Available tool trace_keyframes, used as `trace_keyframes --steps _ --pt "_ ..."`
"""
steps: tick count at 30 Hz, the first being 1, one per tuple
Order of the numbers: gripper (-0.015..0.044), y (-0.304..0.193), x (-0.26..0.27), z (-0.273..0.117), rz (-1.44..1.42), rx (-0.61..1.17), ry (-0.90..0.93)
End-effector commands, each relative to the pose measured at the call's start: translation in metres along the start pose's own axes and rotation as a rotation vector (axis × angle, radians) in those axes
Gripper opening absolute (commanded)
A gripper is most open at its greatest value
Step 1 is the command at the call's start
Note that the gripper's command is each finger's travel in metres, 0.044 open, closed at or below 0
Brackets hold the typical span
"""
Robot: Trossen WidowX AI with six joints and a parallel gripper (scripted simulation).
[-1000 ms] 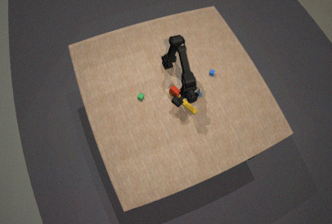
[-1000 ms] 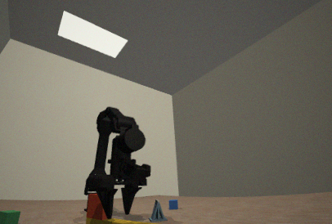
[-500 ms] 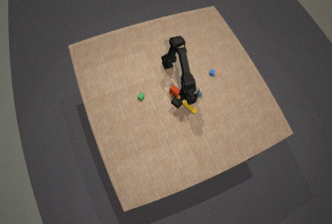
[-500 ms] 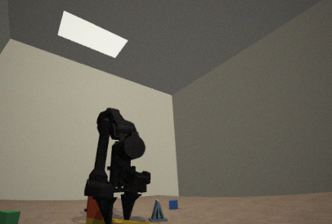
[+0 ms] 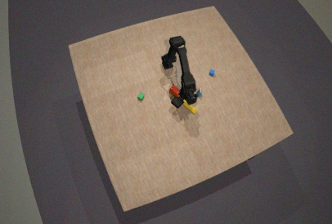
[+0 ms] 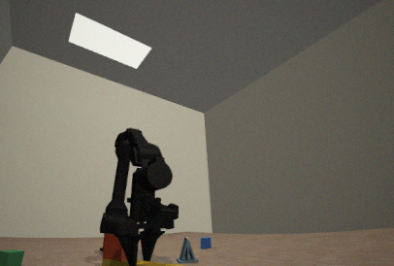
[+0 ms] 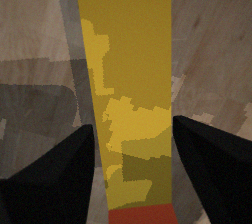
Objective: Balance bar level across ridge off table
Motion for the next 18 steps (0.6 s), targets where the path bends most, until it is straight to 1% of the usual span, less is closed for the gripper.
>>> trace_keyframes --steps 1,6,10,18 --pt "0.0144 0.000 0.000 0.000 0.000 0.000 0.000" --pt "0.0111 0.000 0.000 0.000 0.000 0.000 0.000" --pt "0.0006 0.001 -0.001 -0.006 0.000 0.000 0.000" --pt "0.0000 0.003 -0.002 -0.026 -0.001 0.001 0.000"
Point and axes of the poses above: the point midway between the two fingers, 35 mm back from their tips, its own z axis out along the fingers, its own x axis across the jaws, y = z × x, the point moved 7 cm from there along -z, back along the fingers, and after that the axes turned 9 degrees about -z, right-handed, at the moved point
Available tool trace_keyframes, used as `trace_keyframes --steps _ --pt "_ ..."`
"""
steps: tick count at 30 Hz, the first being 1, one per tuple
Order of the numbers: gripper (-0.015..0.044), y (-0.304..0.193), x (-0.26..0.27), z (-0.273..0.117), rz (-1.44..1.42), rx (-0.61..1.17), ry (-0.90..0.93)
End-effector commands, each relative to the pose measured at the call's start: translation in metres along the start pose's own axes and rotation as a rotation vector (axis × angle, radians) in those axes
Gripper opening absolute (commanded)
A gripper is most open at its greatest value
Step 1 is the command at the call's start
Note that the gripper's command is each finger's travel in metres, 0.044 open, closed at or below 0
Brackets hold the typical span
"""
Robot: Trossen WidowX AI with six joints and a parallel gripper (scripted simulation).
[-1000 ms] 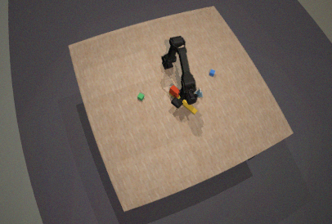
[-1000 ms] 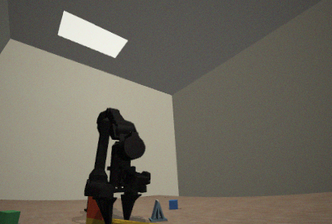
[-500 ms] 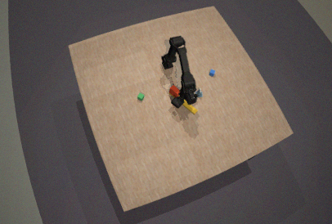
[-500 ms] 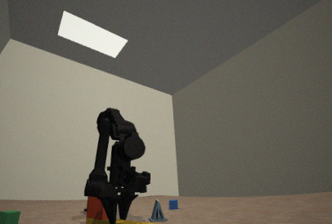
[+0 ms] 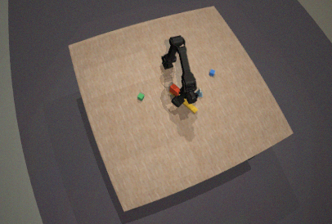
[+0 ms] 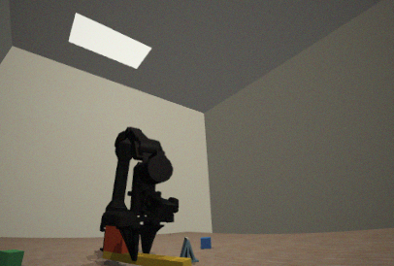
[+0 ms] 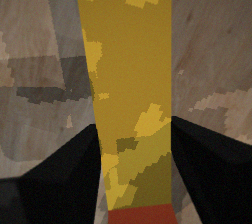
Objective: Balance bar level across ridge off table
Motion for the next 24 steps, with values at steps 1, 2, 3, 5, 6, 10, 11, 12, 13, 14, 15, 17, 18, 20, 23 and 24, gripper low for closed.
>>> trace_keyframes --steps 1,2,3,5,6,10,11,12,13,14,15,17,18,20,23,24 --pt "0.0000 0.003 -0.002 -0.013 -0.001 -0.012 -0.011" --pt "0.0000 0.003 -0.002 -0.016 -0.001 -0.012 -0.011" --pt "0.0000 0.003 -0.002 -0.018 -0.001 -0.012 -0.012" --pt "0.0000 0.003 -0.002 -0.023 -0.002 -0.012 -0.012" --pt "0.0000 0.003 -0.002 -0.026 -0.002 -0.012 -0.012" --pt "0.0000 0.003 -0.002 -0.036 -0.002 -0.011 -0.012" --pt "0.0000 0.003 -0.002 -0.039 -0.002 -0.011 -0.012" --pt "0.0000 0.003 -0.002 -0.041 -0.002 -0.011 -0.012" --pt "0.0000 0.003 -0.002 -0.044 -0.003 -0.011 -0.012" --pt "0.0000 0.003 -0.002 -0.046 -0.003 -0.011 -0.012" --pt "0.0000 0.002 -0.002 -0.049 -0.003 -0.011 -0.012" --pt "0.0000 0.002 -0.002 -0.054 -0.003 -0.010 -0.012" --pt "0.0000 0.002 -0.002 -0.057 -0.003 -0.010 -0.012" --pt "0.0000 0.002 -0.001 -0.062 -0.003 -0.010 -0.012" --pt "0.0000 0.001 -0.001 -0.070 -0.004 -0.009 -0.012" --pt "0.0000 0.000 0.000 -0.072 -0.004 -0.009 -0.012"
Point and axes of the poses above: the point midway between the two fingers, 35 mm back from their tips, its own z axis out along the fingers, its own x axis across the jaws, y = z × x, the point moved 7 cm from there along -z, back along the fingers, and after that the axes turned 9 degrees about -z, right-handed, at the moved point
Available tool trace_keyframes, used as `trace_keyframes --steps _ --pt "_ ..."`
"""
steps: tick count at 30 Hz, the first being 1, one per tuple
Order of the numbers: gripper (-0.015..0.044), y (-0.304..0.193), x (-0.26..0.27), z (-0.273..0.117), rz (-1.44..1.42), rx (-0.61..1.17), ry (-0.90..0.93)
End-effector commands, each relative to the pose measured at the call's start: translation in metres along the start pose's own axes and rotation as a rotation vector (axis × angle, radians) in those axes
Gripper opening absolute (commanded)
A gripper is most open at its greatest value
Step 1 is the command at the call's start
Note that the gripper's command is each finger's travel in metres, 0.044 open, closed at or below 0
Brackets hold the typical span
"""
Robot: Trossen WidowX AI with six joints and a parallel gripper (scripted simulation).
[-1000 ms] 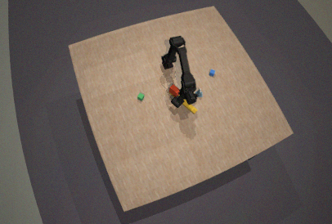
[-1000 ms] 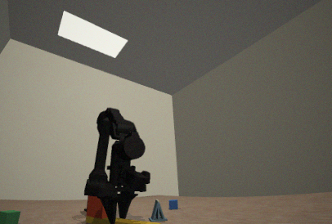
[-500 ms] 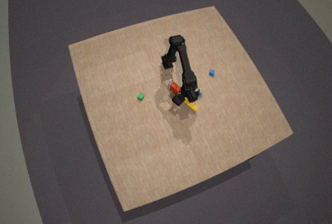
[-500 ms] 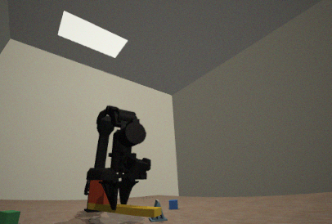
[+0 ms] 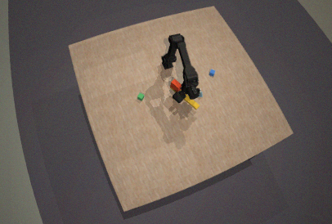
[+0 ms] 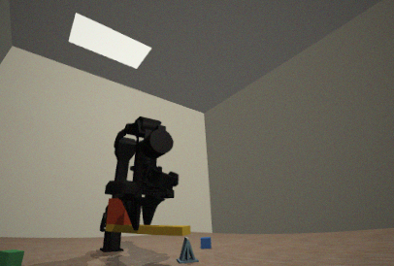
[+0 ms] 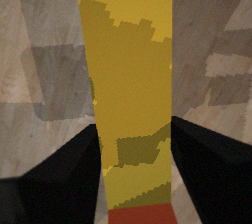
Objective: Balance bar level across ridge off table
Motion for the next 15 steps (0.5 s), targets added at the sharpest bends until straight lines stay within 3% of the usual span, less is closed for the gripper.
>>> trace_keyframes --steps 1,15 --pt "0.0000 0.000 0.000 -0.014 -0.004 -0.010 -0.013" --pt "0.0000 0.013 0.013 -0.029 -0.106 -0.010 -0.013"
Point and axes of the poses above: the point midway between the two fingers, 35 mm back from their tips, its own z axis out along the fingers, its own x axis across the jaws, y = z × x, the point moved 7 cm from there along -z, back along the fingers, and after that the axes turned 9 degrees about -z, right-handed, at the moved point
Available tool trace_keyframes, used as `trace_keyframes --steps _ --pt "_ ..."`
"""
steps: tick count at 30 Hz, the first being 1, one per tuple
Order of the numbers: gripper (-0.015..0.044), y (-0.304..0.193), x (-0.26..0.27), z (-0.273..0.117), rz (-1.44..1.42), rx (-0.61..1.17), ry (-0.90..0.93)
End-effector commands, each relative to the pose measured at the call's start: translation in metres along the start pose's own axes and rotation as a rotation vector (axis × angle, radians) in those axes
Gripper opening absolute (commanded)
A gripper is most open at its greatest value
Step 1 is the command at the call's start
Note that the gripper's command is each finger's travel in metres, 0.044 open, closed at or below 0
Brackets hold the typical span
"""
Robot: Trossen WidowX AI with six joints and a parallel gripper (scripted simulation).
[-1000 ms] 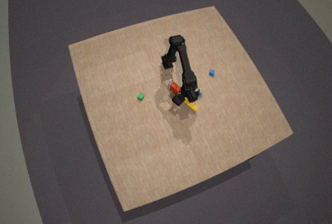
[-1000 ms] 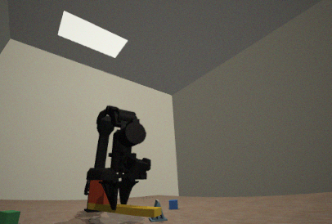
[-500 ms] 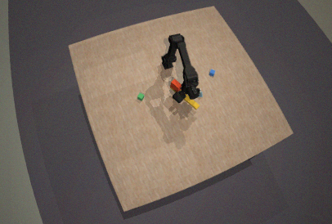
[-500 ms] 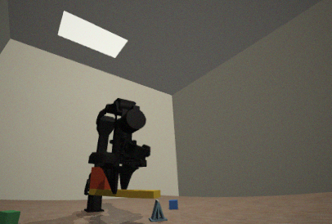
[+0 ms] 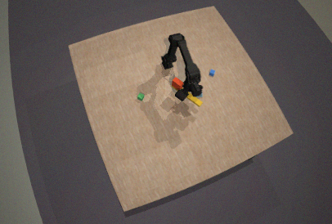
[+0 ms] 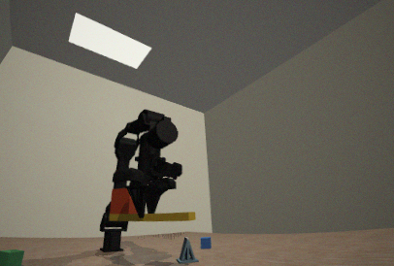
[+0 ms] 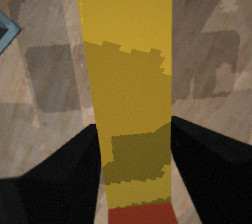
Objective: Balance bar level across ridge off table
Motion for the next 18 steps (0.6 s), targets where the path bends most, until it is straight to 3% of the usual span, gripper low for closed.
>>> trace_keyframes --steps 1,18 --pt "0.0000 0.011 0.006 -0.004 -0.064 -0.004 -0.008" --pt "0.0000 0.057 0.047 -0.005 -0.367 -0.008 -0.006"
Point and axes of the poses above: the point midway between the two fingers, 35 mm back from their tips, its own z axis out along the fingers, its own x axis across the jaws, y = z × x, the point moved 7 cm from there along -z, back along the fingers, and after that the axes turned 9 degrees about -z, right-handed, at the moved point
